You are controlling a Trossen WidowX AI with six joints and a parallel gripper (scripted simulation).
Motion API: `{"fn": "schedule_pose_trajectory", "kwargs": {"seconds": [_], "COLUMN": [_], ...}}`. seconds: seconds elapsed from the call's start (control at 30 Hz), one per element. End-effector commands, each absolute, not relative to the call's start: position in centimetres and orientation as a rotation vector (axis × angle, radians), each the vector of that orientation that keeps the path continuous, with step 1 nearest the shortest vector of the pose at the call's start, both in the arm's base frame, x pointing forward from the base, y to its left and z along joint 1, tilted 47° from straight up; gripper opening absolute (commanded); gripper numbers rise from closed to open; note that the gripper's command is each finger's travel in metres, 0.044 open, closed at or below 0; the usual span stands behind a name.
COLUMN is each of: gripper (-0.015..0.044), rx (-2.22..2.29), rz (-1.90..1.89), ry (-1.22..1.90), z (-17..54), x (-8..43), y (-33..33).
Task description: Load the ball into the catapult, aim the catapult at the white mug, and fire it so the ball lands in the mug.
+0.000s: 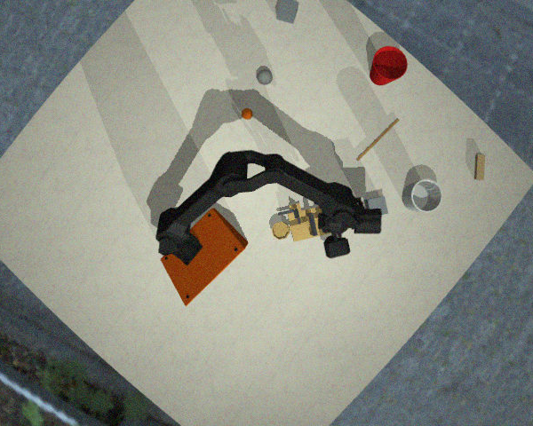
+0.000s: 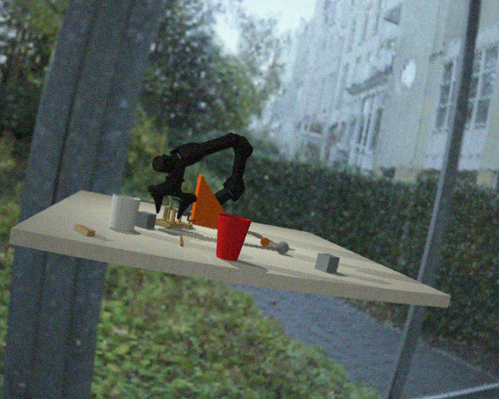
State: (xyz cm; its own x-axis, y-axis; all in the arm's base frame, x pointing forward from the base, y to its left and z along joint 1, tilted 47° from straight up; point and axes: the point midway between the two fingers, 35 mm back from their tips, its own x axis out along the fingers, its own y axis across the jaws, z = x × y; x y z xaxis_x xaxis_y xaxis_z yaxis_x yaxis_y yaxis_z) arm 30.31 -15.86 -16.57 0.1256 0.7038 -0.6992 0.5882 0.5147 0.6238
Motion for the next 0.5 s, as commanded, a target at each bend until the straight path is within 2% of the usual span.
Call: {"fn": "schedule_pose_trajectory", "kwargs": {"seconds": [0.0, 0.03, 0.4, 0.47], "gripper": [0.044, 0.044, 0.0151, 0.0138], "rx": [1.158, 1.158, 1.151, 1.151], "rz": [0.122, 0.122, 0.12, 0.12], "ry": [1.554, 1.554, 1.55, 1.55], "z": [-16.88, -16.88, -16.72, -16.72], "x": [30.26, 30.26, 30.31, 30.31], "y": [-15.31, -15.31, -15.67, -15.67]}}
